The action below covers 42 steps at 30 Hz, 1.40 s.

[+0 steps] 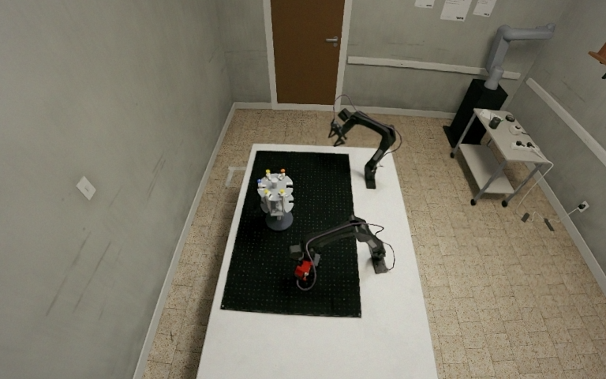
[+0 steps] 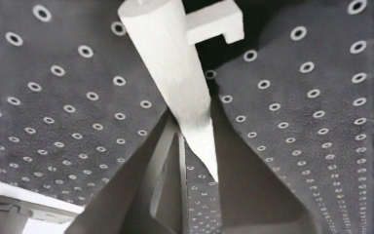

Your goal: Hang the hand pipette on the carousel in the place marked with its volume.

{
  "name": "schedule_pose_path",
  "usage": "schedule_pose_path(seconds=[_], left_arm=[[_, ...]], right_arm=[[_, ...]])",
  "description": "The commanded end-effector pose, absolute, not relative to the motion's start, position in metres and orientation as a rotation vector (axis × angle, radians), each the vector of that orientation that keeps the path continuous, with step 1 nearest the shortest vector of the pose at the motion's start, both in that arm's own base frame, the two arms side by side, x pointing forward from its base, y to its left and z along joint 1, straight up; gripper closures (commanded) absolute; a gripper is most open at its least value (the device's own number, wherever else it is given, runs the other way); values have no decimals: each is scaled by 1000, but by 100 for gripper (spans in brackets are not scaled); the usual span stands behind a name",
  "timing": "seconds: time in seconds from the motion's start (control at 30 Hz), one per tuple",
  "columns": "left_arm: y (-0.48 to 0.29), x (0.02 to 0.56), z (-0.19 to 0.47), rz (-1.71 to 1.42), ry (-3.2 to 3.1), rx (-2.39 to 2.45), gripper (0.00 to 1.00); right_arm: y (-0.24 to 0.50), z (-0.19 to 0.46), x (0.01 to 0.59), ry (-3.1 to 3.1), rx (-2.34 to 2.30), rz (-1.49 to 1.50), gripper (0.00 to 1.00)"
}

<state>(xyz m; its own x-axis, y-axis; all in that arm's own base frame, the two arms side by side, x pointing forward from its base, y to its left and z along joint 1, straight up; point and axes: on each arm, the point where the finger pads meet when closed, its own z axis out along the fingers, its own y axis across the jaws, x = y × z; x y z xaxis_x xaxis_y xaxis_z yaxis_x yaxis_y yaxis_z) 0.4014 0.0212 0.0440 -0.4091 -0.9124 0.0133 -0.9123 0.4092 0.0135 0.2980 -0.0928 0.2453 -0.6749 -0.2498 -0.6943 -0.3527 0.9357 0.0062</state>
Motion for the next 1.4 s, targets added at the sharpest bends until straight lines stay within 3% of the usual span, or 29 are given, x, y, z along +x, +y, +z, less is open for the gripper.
schedule_pose_path(seconds=[0.0, 1.37], left_arm=[[27, 410, 75, 19, -2661, 1742, 88], [27, 407, 142, 15, -2658, 1739, 88]], right_arm=[[-96, 253, 302, 2317, -429, 168, 0], [-96, 253, 302, 2317, -429, 168, 0]])
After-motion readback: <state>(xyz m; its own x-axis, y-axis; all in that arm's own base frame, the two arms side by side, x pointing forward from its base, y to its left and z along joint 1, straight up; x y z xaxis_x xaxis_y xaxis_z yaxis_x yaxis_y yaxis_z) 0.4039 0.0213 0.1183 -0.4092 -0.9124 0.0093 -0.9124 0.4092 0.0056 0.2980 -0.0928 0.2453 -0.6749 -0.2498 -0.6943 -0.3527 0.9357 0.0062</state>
